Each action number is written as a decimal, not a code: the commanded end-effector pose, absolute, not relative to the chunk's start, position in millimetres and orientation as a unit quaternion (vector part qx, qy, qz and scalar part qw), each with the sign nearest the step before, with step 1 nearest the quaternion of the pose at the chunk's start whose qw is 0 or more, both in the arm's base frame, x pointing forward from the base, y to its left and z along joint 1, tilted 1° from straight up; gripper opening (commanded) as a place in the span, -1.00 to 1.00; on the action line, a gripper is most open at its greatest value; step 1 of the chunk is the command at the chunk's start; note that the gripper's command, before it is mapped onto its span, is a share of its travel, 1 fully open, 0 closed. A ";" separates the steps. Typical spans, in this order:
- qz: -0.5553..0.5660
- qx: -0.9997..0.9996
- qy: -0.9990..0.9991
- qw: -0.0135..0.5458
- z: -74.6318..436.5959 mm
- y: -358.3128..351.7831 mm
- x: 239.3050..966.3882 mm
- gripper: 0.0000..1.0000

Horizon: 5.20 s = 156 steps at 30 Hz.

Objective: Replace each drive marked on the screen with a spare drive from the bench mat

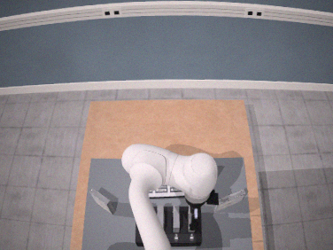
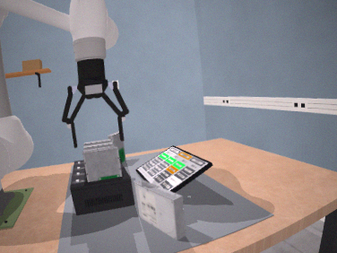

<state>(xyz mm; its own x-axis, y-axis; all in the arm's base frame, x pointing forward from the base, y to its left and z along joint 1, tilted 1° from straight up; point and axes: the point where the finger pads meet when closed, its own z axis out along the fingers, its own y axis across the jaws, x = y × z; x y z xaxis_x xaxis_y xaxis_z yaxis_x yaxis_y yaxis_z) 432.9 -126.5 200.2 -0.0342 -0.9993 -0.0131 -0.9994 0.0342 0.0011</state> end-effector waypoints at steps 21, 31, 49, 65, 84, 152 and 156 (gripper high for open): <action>0.005 -0.695 0.719 0.005 153.0 -125.9 433.3 0.78; 0.005 -0.695 0.719 0.005 136.6 -125.7 433.3 0.78; 0.005 -0.695 0.719 0.005 125.3 -125.6 433.3 0.78; 0.005 -0.695 0.719 0.005 125.3 -125.6 433.3 0.46; 0.005 -0.695 0.719 0.005 126.9 -125.6 433.3 0.43; 0.005 -0.695 0.719 0.005 167.4 -126.1 433.3 -0.80; 0.005 -0.695 0.719 0.005 178.9 -126.3 433.3 -0.80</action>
<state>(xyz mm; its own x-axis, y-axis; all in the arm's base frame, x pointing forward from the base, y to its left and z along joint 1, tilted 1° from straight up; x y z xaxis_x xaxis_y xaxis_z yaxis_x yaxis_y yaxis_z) 432.9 -126.1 168.8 -0.0342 -0.9993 -0.0131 -0.9994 0.0342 0.0009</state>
